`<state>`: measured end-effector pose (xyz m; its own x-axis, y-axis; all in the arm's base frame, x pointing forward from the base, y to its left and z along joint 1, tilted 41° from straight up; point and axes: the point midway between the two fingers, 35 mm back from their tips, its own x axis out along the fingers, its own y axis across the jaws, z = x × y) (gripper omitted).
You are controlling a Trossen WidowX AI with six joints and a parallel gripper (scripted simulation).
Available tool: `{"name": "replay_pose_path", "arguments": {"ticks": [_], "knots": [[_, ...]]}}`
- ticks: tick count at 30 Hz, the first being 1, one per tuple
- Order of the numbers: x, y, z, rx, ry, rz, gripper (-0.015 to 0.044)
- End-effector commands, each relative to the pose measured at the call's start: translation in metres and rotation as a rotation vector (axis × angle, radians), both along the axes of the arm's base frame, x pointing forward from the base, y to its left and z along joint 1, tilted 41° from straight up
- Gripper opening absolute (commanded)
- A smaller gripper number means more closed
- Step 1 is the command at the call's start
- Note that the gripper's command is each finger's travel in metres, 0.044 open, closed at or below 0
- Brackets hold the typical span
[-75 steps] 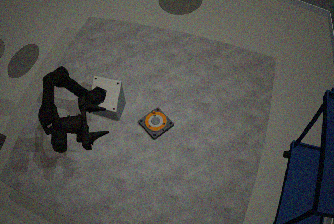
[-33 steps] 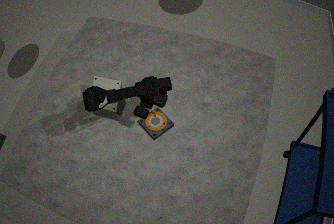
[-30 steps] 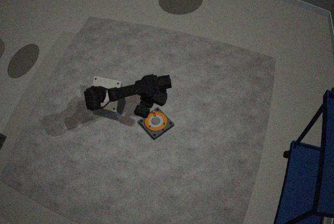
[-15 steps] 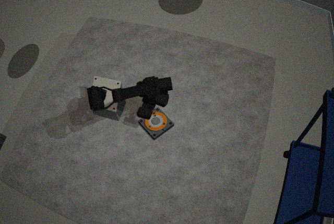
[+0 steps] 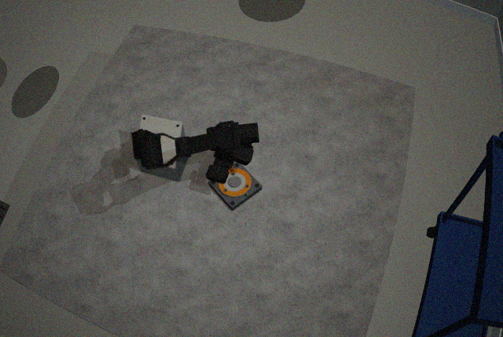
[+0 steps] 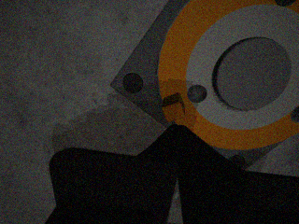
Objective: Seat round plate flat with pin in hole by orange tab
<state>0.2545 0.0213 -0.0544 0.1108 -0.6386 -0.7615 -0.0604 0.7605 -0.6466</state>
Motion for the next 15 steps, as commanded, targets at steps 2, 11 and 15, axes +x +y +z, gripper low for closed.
{"name": "replay_pose_path", "arguments": {"ticks": [2, 11, 15], "knots": [[0.0074, 0.0035, -0.002, -0.003, -0.005, 0.004, 0.0], [0.0133, 0.0069, -0.0044, -0.003, -0.005, 0.004, 0.0], [0.0151, 0.008, -0.0052, -0.003, -0.005, 0.004, 0.0]]}}
